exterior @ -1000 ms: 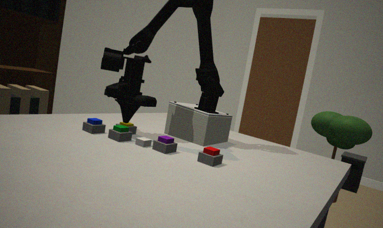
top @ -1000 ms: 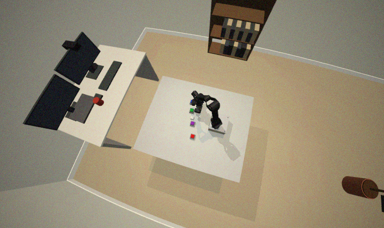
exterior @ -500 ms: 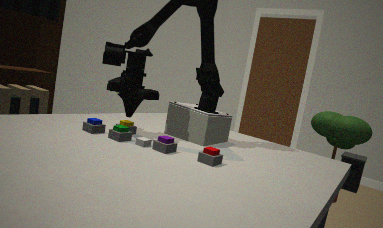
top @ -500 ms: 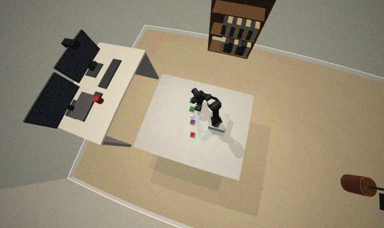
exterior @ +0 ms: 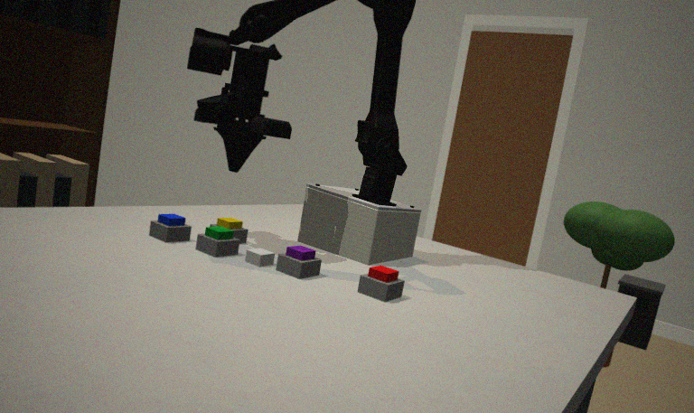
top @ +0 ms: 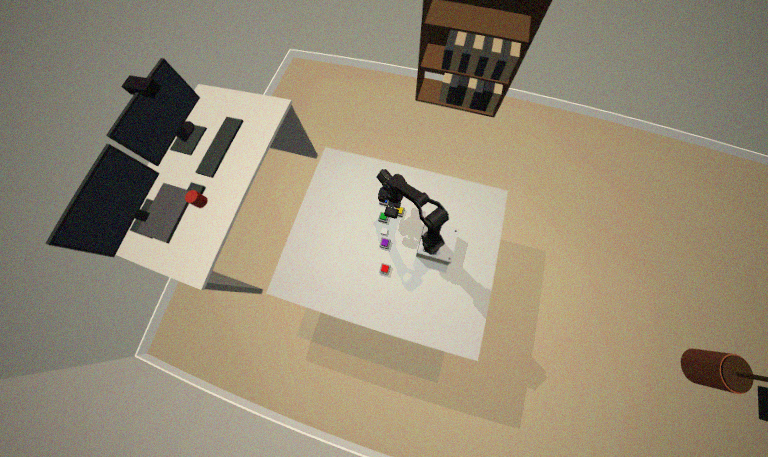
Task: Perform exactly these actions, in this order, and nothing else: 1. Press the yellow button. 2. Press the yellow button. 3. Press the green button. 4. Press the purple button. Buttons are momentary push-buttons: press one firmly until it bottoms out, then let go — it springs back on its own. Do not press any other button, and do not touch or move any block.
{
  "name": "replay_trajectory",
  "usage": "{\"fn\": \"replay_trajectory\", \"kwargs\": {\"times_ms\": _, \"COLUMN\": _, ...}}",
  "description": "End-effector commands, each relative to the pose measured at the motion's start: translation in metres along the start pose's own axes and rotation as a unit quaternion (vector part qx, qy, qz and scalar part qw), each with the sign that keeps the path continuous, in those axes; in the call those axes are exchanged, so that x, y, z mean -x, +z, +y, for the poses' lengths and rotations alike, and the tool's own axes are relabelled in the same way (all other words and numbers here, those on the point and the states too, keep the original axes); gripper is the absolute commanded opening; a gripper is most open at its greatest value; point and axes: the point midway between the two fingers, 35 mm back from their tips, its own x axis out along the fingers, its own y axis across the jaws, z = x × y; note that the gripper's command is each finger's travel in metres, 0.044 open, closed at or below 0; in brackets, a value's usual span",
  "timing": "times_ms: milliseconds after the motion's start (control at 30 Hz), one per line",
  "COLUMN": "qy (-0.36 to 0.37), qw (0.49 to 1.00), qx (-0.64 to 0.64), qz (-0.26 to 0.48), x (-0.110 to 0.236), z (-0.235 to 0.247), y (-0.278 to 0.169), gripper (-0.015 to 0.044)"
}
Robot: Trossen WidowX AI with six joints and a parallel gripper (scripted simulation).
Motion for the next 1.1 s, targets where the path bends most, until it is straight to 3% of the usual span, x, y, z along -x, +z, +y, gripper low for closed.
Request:
{"fn": "replay_trajectory", "kwargs": {"times_ms": 0, "qy": 0.006, "qw": 1.000, "qx": 0.006, "qz": -0.005, "x": 0.000, "z": 0.026, "y": 0.034, "gripper": 0.0020}}
{"fn": "replay_trajectory", "kwargs": {"times_ms": 233, "qy": 0.008, "qw": 1.000, "qx": 0.006, "qz": 0.001, "x": -0.003, "z": 0.049, "y": 0.056, "gripper": 0.0020}}
{"fn": "replay_trajectory", "kwargs": {"times_ms": 400, "qy": 0.008, "qw": 1.000, "qx": 0.006, "qz": 0.001, "x": -0.061, "z": 0.050, "y": 0.055, "gripper": 0.0020}}
{"fn": "replay_trajectory", "kwargs": {"times_ms": 1067, "qy": 0.008, "qw": 1.000, "qx": 0.006, "qz": 0.001, "x": -0.086, "z": 0.050, "y": 0.055, "gripper": 0.0020}}
